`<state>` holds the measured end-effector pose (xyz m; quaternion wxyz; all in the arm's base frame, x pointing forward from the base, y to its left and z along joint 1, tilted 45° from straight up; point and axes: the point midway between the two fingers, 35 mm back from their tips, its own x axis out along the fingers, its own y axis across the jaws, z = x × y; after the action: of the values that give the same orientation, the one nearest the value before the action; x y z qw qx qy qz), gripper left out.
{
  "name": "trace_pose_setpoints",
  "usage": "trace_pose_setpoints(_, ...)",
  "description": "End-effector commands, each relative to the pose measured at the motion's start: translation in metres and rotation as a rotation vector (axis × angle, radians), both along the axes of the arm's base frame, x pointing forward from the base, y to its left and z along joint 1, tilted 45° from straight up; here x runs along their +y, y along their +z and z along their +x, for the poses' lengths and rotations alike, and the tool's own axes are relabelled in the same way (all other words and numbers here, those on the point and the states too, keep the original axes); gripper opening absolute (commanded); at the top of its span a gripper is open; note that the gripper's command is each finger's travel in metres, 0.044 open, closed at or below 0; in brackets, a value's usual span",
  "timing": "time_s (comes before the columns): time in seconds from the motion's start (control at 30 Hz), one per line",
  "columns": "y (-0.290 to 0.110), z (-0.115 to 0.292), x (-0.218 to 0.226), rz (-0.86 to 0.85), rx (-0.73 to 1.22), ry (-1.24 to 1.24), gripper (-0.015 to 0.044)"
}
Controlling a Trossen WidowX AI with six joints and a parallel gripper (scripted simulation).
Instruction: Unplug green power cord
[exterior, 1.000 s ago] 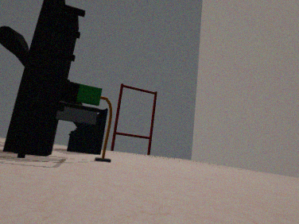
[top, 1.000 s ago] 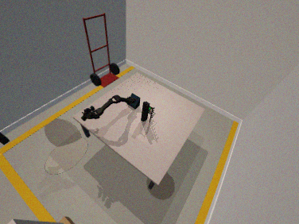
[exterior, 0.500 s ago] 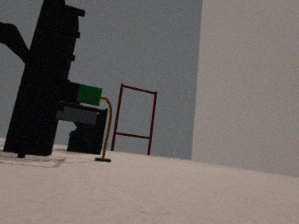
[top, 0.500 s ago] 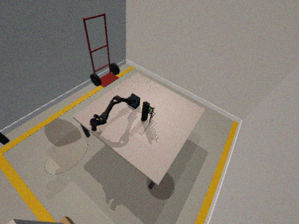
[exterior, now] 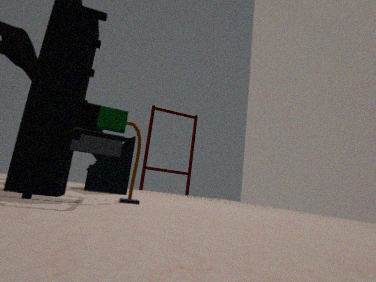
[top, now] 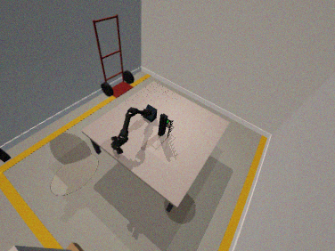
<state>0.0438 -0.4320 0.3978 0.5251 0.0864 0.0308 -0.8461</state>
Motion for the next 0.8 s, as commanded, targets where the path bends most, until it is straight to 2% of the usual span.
trace_pose_setpoints(0.0, -0.009, 0.033, 0.006, 0.052, 0.049, 0.109, 0.016)
trace_pose_setpoints(0.4, -0.047, 0.154, 0.04, 0.193, 0.216, 0.505, 0.016)
trace_pose_setpoints(0.77, -0.082, 0.267, 0.104, 0.26, 0.356, 0.886, 0.016)
